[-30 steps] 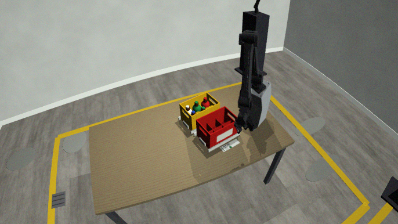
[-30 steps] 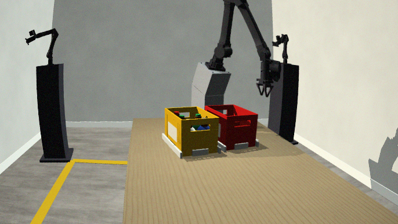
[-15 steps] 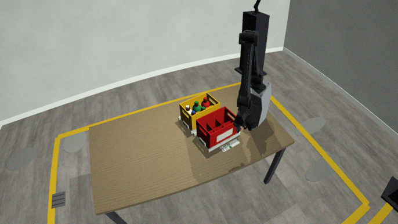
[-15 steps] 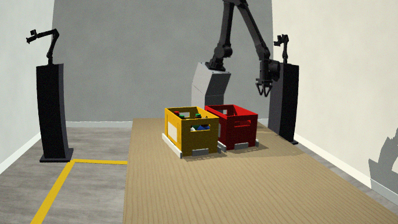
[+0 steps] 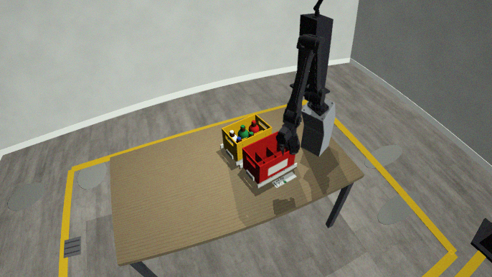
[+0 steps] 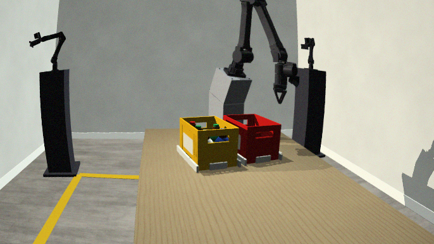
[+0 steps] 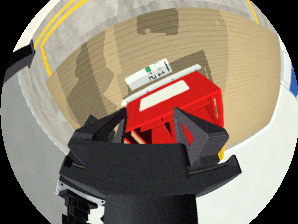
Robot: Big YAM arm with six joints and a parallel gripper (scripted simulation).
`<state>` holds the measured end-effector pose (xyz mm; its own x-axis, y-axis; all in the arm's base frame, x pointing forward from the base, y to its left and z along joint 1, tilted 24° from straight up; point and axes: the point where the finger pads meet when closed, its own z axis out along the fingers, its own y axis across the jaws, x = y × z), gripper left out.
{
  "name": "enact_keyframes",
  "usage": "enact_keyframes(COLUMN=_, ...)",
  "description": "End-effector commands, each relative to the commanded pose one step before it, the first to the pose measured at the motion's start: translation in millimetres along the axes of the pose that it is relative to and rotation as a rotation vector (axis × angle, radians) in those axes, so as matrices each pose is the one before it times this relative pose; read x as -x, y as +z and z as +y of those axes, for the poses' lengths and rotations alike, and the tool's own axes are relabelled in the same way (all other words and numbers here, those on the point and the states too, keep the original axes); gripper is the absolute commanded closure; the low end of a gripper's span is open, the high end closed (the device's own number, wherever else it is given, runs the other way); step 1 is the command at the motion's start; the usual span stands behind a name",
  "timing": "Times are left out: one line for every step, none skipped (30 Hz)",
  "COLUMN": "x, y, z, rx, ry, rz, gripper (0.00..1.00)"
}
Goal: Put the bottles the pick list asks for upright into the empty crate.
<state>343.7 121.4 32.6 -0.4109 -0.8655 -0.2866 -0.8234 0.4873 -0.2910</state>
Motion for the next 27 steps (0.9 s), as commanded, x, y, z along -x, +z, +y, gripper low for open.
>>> enact_keyframes(x=-14.98, y=-8.72, z=-11.63, rx=-0.00740, ry=0.14287, rz=0.00166, gripper=0.39)
enact_keyframes(x=-3.30, y=-0.88, z=-3.59, rx=-0.00009, ry=0.03328, rz=0.00002, gripper=0.39)
enact_keyframes(x=-3.18, y=-0.88, z=-3.70, rx=-0.00009, ry=0.03328, rz=0.00001, gripper=0.39)
enact_keyframes(x=-2.45, y=-1.10, z=-4.27, rx=-0.00075, ry=0.03135, rz=-0.00111, gripper=0.39)
enact_keyframes(x=0.37, y=-2.05, z=-6.22, rx=-0.00379, ry=0.03154, rz=-0.00558, gripper=0.39)
enact_keyframes(x=-2.19, y=-1.13, z=-4.51, rx=-0.00089, ry=0.03251, rz=-0.00101, gripper=0.39)
enact_keyframes(x=-2.20, y=-1.08, z=-4.51, rx=-0.00080, ry=0.03321, rz=-0.00078, gripper=0.39)
enact_keyframes(x=-1.37, y=-1.32, z=-5.01, rx=-0.00156, ry=0.03367, rz=-0.00198, gripper=0.39)
enact_keyframes(x=-0.50, y=-1.58, z=-5.51, rx=-0.00226, ry=0.03361, rz=-0.00320, gripper=0.39)
enact_keyframes(x=0.36, y=-1.83, z=-5.96, rx=-0.00288, ry=0.03326, rz=-0.00438, gripper=0.39)
enact_keyframes(x=1.23, y=-2.09, z=-6.40, rx=-0.00348, ry=0.03273, rz=-0.00558, gripper=0.39)
enact_keyframes(x=1.46, y=-2.12, z=-6.47, rx=-0.00344, ry=0.03213, rz=-0.00561, gripper=0.39)
enact_keyframes(x=0.00, y=0.00, z=0.00, rx=0.00000, ry=0.00000, rz=0.00000, gripper=0.39)
enact_keyframes(x=0.00, y=0.00, z=0.00, rx=0.00000, ry=0.00000, rz=0.00000, gripper=0.39)
enact_keyframes(x=-1.84, y=-0.96, z=-4.86, rx=-0.00122, ry=0.03674, rz=-0.00046, gripper=0.39)
enact_keyframes(x=-1.68, y=-0.95, z=-4.91, rx=-0.00070, ry=0.03308, rz=0.00010, gripper=0.39)
enact_keyframes(x=-1.52, y=-0.95, z=-4.96, rx=-0.00070, ry=0.03307, rz=0.00008, gripper=0.39)
enact_keyframes(x=-1.36, y=-0.95, z=-5.01, rx=-0.00070, ry=0.03307, rz=0.00007, gripper=0.39)
enact_keyframes(x=-1.19, y=-0.95, z=-5.05, rx=-0.00071, ry=0.03307, rz=0.00005, gripper=0.39)
enact_keyframes(x=-1.03, y=-0.95, z=-5.09, rx=-0.00060, ry=0.03249, rz=0.00016, gripper=0.39)
enact_keyframes(x=-0.86, y=-0.95, z=-5.12, rx=-0.00018, ry=0.03013, rz=0.00066, gripper=0.39)
enact_keyframes(x=-1.70, y=0.39, z=-4.96, rx=0.00094, ry=0.03265, rz=0.00452, gripper=0.39)
enact_keyframes(x=-1.91, y=0.90, z=-4.95, rx=0.00127, ry=0.03396, rz=0.00592, gripper=0.39)
enact_keyframes(x=-2.04, y=1.32, z=-4.96, rx=0.00159, ry=0.03472, rz=0.00716, gripper=0.39)
enact_keyframes(x=-2.17, y=1.73, z=-4.97, rx=0.00197, ry=0.03482, rz=0.00850, gripper=0.39)
enact_keyframes(x=-0.86, y=0.20, z=-5.10, rx=0.00065, ry=0.03405, rz=0.00352, gripper=0.39)
enact_keyframes(x=0.14, y=-0.94, z=-5.15, rx=-0.00027, ry=0.03354, rz=-0.00020, gripper=0.39)
